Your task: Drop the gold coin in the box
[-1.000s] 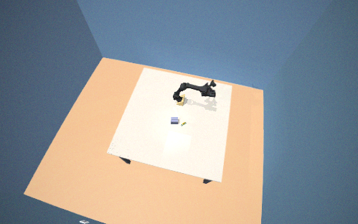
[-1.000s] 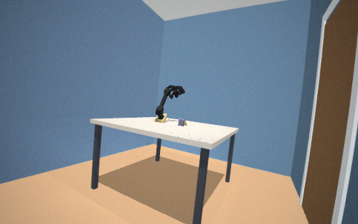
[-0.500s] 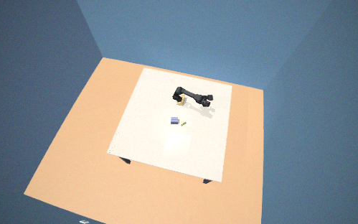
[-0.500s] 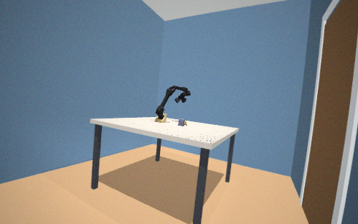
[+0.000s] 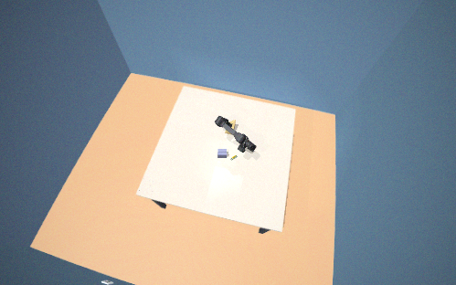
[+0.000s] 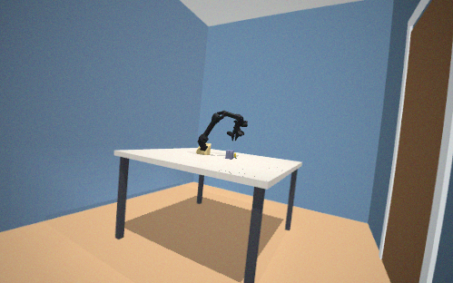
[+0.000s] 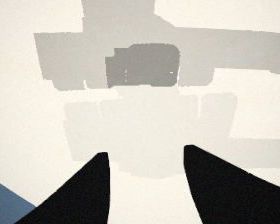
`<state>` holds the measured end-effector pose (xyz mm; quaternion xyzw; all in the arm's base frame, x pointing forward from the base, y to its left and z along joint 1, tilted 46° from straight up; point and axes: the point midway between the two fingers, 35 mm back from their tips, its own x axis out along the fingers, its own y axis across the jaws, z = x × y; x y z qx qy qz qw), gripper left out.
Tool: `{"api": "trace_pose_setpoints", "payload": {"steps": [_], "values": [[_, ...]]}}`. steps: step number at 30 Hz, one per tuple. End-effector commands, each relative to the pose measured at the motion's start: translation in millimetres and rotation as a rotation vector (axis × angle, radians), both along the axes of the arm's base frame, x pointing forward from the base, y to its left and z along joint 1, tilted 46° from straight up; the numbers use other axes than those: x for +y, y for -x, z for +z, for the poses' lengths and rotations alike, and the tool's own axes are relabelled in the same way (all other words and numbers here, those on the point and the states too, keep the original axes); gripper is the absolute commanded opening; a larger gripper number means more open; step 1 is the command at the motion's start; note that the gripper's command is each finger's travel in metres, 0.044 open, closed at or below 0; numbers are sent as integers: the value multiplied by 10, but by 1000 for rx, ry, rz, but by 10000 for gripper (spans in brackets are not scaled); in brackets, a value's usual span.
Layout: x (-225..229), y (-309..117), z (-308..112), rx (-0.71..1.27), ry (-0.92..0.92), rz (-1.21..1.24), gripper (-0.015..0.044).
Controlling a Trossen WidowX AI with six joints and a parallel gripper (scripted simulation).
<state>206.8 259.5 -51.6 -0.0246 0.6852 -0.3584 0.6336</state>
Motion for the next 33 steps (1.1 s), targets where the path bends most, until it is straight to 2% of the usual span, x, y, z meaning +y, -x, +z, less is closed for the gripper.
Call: {"api": "trace_pose_setpoints", "payload": {"steps": [1, 6, 14, 19, 33], "values": [[-541, -515, 187, -238, 174, -40, 161], [-899, -803, 353, -391, 285, -56, 161], [-925, -774, 375, -391, 286, -56, 161], [-1162, -802, 145, -392, 287, -55, 161], [-1308, -809, 17, -392, 287, -55, 161]]}}
